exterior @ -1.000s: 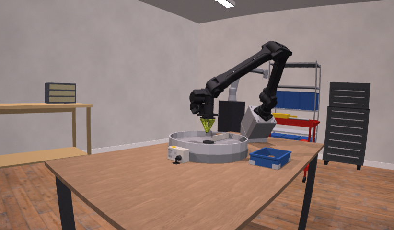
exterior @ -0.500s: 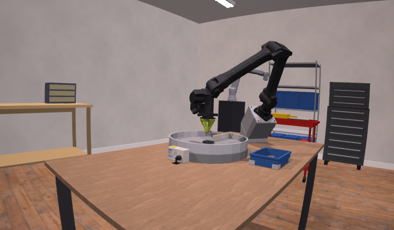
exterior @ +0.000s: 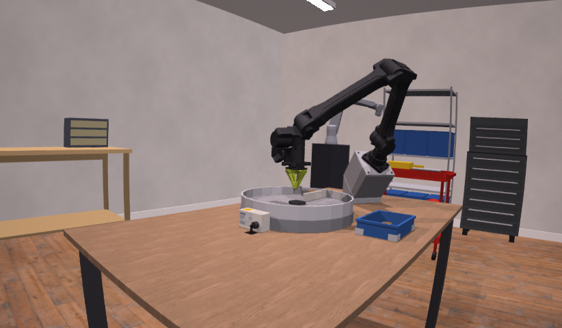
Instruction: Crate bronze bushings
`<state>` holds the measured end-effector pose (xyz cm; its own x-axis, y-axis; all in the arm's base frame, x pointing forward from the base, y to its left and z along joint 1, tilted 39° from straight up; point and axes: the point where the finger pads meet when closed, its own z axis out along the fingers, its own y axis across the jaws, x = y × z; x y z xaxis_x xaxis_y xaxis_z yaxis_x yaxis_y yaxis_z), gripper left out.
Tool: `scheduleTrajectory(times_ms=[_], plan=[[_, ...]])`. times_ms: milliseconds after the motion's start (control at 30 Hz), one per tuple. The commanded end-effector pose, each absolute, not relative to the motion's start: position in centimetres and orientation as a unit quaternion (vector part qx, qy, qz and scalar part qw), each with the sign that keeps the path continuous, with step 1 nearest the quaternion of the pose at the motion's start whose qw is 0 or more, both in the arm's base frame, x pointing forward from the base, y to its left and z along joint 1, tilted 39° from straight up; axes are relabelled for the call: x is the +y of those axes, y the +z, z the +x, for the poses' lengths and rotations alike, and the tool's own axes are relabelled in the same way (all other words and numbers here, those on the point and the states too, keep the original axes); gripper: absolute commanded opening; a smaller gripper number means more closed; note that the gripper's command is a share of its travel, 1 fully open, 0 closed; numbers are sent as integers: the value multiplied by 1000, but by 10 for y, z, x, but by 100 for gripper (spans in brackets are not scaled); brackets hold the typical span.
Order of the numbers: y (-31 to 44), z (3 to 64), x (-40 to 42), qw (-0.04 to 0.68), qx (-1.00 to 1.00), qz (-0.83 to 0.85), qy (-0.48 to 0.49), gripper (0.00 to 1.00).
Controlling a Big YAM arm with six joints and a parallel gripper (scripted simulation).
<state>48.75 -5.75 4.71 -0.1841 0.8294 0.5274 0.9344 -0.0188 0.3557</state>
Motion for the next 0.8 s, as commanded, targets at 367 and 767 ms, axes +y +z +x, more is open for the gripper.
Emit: scheduleTrajectory(times_ms=[367,767], plan=[[75,504,-64,51,-699,-627,-339,0],[78,506,-62,50,-700,-626,-339,0]])
